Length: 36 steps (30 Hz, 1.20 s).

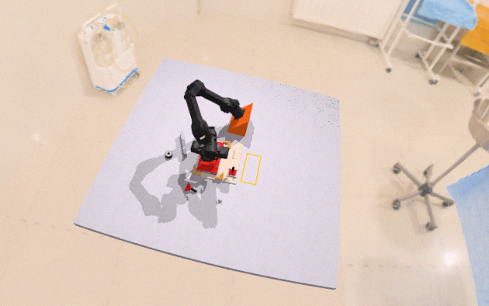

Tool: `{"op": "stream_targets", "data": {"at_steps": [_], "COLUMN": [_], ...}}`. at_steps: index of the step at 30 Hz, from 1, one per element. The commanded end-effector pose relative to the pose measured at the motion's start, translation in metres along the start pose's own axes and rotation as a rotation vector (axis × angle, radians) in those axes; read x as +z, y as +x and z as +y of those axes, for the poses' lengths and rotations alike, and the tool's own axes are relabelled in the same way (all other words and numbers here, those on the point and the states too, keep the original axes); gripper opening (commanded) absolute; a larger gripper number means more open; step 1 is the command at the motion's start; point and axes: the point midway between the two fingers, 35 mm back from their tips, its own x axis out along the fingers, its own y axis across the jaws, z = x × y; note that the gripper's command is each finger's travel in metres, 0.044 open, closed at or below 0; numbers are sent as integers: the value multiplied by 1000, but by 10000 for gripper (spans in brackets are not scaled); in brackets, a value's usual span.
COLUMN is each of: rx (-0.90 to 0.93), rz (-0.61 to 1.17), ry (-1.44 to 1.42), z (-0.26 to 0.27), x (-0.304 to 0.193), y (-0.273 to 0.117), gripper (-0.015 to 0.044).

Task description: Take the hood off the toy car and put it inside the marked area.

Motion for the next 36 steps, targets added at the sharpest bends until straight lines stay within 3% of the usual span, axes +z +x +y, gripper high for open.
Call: {"op": "stream_targets", "data": {"at_steps": [1, 21, 36], "rx": [6, 3, 31], "rz": [-4, -5, -11], "ry": [8, 1, -1], "z": [0, 1, 103], "x": [2, 1, 7], "y": [-4, -46, -55], "gripper": [0, 0, 0]}}
